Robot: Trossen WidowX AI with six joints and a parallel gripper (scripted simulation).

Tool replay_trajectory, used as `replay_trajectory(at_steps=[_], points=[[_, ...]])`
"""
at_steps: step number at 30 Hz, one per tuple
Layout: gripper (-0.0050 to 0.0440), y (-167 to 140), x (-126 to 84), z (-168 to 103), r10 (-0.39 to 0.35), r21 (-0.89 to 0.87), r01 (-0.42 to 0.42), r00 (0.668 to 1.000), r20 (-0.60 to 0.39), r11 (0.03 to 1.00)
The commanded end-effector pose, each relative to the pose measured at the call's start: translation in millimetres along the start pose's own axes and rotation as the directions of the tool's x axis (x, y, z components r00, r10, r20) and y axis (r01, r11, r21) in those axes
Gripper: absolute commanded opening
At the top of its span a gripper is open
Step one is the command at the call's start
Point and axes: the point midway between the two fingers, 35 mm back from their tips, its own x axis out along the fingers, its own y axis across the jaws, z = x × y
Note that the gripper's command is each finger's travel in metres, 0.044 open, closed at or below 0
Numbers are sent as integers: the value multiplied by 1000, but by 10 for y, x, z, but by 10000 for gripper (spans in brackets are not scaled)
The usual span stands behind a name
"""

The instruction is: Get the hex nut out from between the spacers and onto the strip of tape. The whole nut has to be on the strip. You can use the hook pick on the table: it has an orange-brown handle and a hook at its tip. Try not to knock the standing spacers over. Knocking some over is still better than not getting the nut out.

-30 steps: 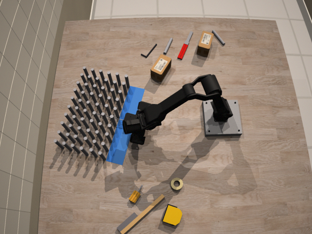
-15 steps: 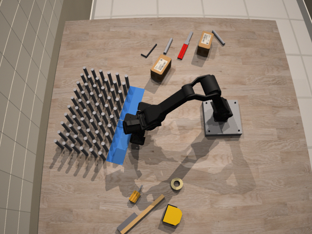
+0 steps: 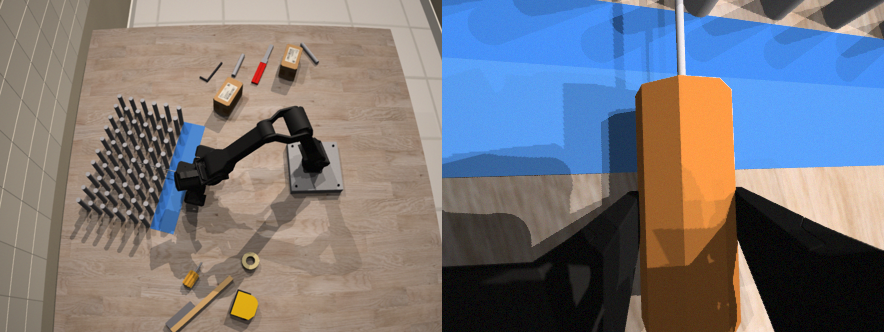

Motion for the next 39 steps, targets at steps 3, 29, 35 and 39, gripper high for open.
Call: replay_trajectory(at_steps=[3,29,35,39], points=[[-50,-10,-57,74,10,17,-10,1000,28,1000],[-50,22,-217,-199,14,20,-15,999,32,1000],[-50,13,-245,-267,13,24,-14,999,34,1000],[-50,8,-269,-323,13,25,-14,999,35,1000]])
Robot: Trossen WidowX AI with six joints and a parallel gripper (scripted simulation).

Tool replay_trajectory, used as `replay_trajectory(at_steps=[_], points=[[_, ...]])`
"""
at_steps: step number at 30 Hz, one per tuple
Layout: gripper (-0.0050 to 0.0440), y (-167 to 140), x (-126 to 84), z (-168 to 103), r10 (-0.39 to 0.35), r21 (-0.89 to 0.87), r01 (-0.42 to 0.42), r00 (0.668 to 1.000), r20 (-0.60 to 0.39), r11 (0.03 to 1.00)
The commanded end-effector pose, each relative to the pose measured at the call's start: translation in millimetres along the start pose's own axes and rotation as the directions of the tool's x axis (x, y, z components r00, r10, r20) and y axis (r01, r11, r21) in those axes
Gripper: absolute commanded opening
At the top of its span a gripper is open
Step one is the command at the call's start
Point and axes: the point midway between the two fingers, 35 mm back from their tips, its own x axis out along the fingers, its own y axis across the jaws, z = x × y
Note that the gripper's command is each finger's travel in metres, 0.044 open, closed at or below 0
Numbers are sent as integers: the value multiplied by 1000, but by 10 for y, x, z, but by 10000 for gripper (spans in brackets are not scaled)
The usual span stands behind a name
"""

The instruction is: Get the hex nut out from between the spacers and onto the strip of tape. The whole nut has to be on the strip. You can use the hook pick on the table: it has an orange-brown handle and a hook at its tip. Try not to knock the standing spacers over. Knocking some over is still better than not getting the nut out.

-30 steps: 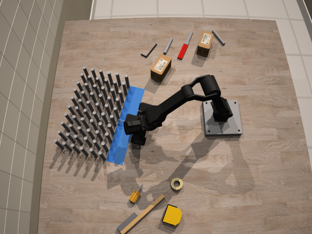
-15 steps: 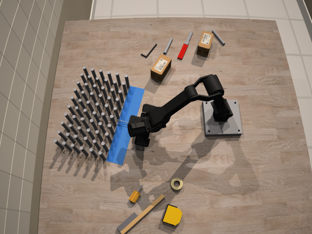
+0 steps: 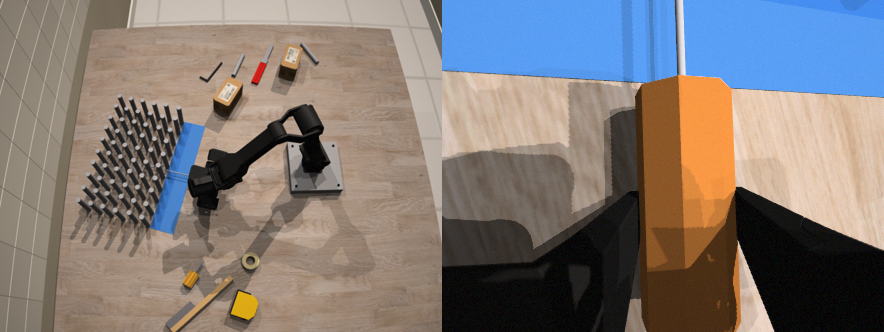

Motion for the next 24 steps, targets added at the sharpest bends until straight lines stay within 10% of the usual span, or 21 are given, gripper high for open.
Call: replay_trajectory(at_steps=[1,24], points=[[-50,-16,-131,49,14,28,-15,999,41,1000],[-50,7,-240,-247,16,21,-17,999,40,1000]])
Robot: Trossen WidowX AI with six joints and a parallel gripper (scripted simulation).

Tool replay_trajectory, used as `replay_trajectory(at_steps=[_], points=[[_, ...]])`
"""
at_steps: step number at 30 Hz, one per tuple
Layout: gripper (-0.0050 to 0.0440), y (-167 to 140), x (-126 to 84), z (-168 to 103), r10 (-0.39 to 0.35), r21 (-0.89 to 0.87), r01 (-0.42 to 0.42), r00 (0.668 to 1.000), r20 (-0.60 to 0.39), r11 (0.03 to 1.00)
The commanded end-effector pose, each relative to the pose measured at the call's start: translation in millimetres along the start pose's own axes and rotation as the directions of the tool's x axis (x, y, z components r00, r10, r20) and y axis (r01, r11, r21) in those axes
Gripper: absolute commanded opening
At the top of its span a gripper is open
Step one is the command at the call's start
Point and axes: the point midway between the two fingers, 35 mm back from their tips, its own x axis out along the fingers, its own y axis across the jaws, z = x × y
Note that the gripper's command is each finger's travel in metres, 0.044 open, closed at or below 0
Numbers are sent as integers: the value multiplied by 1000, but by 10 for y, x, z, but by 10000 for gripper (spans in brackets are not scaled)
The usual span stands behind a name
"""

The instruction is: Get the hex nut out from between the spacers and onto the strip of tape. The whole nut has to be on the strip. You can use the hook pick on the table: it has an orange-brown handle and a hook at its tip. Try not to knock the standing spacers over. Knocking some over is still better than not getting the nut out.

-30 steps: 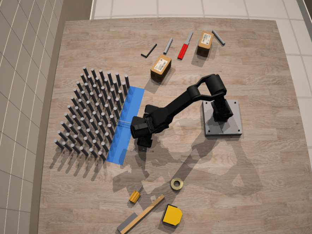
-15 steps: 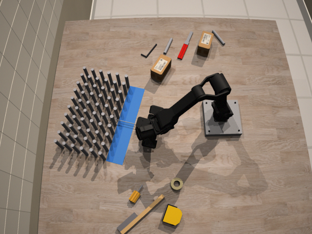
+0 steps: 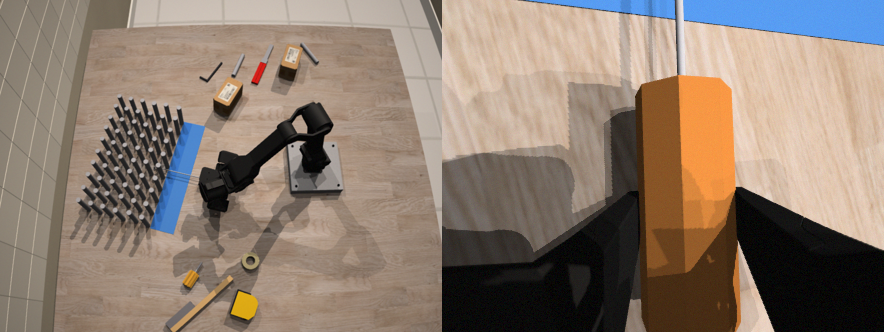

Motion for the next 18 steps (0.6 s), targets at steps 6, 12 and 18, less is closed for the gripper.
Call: replay_trajectory(at_steps=[6,12,18], points=[[-50,5,-135,-19,15,21,-16,999,33,1000],[-50,-1,-166,-108,14,23,-15,999,32,1000],[-50,11,-192,-163,16,19,-17,999,32,1000]])
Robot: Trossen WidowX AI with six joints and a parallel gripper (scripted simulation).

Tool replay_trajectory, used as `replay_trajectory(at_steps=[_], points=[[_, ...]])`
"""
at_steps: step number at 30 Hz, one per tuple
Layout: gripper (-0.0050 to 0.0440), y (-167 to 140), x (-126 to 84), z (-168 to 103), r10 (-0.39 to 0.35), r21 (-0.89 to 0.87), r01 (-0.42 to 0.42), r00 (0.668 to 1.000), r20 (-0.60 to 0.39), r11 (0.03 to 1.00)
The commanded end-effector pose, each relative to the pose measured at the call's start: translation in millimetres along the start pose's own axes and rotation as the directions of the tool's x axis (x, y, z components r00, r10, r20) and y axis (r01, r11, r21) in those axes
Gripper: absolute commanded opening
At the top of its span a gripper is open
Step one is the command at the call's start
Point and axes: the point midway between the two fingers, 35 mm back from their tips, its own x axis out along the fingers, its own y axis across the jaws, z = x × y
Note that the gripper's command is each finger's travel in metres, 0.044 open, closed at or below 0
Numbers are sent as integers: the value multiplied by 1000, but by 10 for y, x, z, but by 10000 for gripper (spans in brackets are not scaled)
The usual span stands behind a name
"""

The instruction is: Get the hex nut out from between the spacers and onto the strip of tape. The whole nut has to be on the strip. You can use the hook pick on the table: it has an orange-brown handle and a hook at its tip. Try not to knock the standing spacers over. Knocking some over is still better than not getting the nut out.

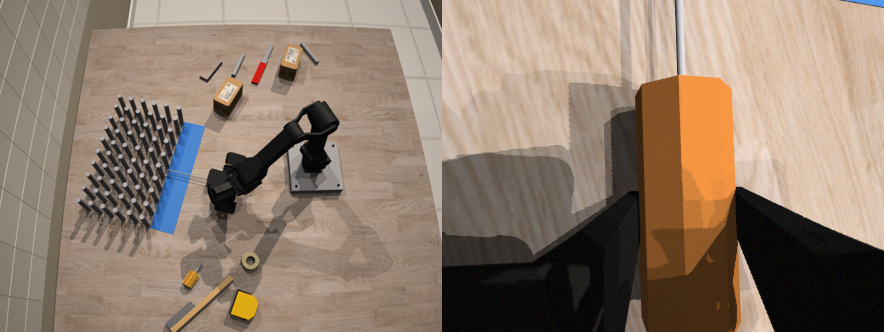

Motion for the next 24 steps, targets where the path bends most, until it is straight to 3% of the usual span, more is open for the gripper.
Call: replay_trajectory(at_steps=[1,24], points=[[-50,21,-105,41,19,18,-20,999,33,1000],[-50,11,-215,-259,17,21,-18,999,29,1000]])
